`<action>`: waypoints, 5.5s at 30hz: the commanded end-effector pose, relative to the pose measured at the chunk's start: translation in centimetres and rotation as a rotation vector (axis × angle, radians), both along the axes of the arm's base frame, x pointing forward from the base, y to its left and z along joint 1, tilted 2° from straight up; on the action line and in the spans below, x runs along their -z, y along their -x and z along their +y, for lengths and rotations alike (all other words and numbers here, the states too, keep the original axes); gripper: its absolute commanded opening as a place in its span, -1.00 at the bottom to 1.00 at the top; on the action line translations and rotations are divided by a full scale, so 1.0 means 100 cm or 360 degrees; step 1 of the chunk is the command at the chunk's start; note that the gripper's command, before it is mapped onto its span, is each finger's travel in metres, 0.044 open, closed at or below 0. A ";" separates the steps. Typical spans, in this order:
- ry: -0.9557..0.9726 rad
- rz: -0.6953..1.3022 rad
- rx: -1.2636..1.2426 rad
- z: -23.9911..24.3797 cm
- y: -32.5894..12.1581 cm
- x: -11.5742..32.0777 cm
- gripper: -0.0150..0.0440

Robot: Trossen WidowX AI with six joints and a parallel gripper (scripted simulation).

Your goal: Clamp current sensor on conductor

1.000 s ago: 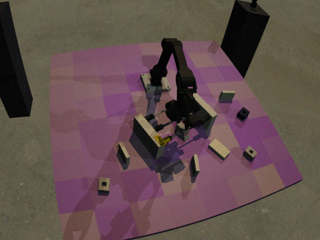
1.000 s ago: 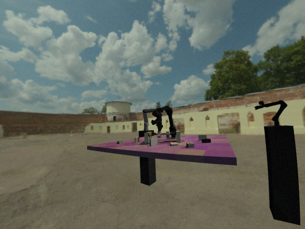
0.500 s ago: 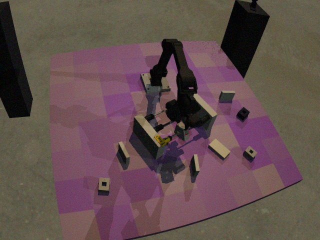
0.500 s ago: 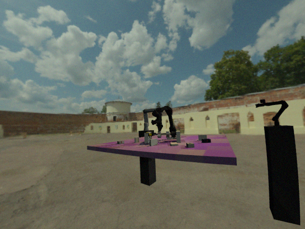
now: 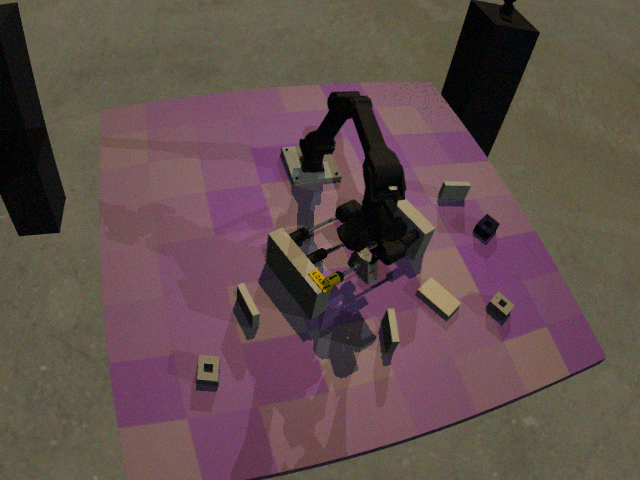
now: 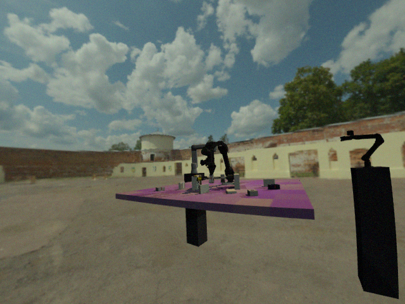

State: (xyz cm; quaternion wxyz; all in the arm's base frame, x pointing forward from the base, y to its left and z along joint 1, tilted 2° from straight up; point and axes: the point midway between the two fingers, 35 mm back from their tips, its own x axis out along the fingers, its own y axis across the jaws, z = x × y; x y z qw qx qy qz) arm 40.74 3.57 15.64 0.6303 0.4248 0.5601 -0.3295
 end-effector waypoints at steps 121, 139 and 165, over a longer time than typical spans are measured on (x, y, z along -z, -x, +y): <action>0.0031 0.0035 0.0003 0.002 -0.012 0.061 -0.49; 0.0031 0.0035 0.0003 0.002 -0.012 0.061 -0.49; -0.0103 -0.0242 0.0001 0.001 -0.011 0.045 -0.49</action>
